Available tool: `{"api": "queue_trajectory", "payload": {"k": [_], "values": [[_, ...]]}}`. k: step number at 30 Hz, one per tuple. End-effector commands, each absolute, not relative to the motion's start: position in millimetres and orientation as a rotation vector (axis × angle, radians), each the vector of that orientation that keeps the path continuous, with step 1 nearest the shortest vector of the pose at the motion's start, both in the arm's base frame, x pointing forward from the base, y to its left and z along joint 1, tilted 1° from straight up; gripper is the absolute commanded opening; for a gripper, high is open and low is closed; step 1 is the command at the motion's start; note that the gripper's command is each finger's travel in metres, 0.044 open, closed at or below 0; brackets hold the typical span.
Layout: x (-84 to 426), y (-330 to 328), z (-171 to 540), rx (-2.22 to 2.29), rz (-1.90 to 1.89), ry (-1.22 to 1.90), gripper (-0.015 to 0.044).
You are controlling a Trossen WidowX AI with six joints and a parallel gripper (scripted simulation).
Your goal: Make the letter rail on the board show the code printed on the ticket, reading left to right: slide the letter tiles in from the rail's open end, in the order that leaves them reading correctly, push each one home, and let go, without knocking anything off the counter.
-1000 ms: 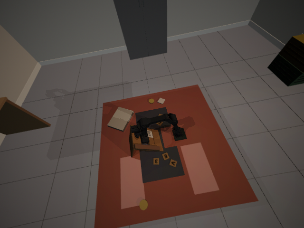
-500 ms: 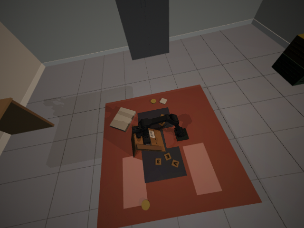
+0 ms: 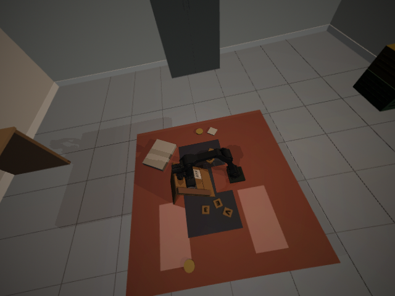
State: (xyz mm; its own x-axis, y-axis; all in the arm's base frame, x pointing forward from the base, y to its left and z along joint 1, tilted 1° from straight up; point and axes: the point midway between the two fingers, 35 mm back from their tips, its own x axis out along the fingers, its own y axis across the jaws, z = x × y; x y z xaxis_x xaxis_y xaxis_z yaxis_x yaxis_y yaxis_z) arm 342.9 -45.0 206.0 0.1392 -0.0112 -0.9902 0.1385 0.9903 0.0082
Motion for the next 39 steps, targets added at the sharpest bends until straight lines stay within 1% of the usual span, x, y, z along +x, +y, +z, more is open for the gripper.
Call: {"api": "queue_trajectory", "payload": {"k": [1, 39], "values": [[341.2, -42.1, 205.4, 0.112, -0.107, 1.427, 0.0000], [339.9, -34.3, 207.0, 0.112, -0.106, 1.427, 0.0000]]}}
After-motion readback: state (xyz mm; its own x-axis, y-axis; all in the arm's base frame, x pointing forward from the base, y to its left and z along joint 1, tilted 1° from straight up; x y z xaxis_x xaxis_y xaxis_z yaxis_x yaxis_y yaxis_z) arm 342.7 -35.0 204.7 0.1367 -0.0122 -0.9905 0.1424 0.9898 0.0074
